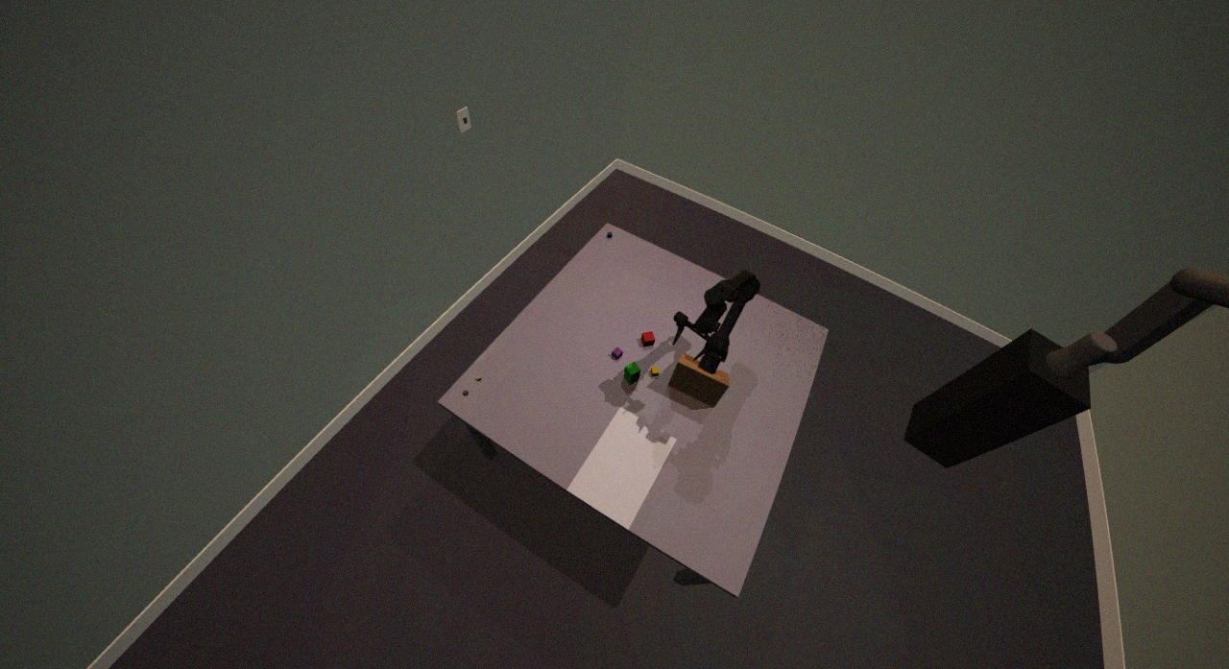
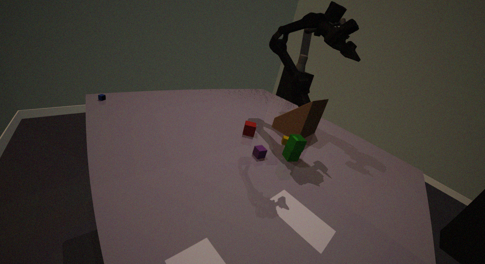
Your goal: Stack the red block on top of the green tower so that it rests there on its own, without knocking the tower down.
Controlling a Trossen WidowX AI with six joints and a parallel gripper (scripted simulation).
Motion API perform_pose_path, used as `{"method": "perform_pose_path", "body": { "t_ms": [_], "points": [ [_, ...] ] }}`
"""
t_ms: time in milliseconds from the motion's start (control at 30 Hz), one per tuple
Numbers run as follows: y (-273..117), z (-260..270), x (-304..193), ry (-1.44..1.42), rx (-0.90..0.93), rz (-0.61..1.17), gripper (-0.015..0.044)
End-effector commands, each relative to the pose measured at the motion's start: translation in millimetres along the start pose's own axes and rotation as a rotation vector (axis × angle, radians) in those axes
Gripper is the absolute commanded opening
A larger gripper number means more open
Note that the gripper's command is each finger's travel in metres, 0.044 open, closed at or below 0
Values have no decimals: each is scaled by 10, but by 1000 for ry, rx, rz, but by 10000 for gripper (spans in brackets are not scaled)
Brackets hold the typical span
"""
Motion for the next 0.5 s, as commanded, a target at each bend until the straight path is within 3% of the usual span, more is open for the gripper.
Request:
{"method": "perform_pose_path", "body": {
  "t_ms": [0, 467],
  "points": [
    [4, -12, -6, 3, -3, 3, 426],
    [207, -935, -634, 232, -202, 306, 440]
  ]
}}
Point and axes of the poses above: the point midway between the two fingers, 35 mm back from their tips, its own y axis out along the fingers, its own z axis across the jaws, x = y × z, the point moved 6 cm from there along -y, back along the fingers, and after that the axes turned 3 degrees about -y, right-handed, at the moved point
